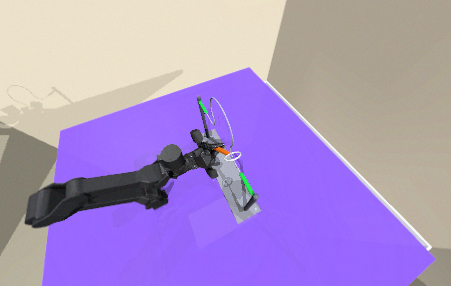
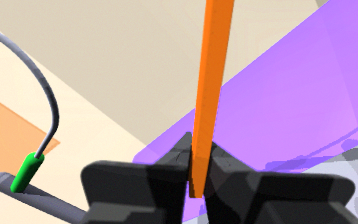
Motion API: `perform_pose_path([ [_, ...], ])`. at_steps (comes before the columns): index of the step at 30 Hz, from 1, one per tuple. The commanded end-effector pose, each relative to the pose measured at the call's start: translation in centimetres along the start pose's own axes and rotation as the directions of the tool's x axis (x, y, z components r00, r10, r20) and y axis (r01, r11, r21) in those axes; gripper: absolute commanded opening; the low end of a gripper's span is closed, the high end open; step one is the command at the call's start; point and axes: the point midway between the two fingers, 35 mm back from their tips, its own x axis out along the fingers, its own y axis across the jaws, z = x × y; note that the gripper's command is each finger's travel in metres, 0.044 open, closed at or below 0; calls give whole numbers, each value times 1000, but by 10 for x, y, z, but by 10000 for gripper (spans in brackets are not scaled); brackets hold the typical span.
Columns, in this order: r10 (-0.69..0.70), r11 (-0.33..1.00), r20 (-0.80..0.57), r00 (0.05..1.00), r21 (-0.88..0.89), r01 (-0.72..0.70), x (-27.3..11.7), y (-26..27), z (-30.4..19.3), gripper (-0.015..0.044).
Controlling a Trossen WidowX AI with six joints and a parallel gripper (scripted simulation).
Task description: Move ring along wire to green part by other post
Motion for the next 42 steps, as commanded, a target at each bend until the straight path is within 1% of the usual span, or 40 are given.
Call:
perform_pose_path([
  [1,21,998,-54,998,63,-17,-8,14,2,-150],
  [9,88,974,-229,969,226,-35,-33,39,9,-150],
  [17,203,908,-323,924,416,-54,-51,67,24,-150],
  [25,288,809,-288,913,584,-71,-55,93,40,-150],
  [42,398,584,-188,898,806,-91,-60,128,76,-150],
])
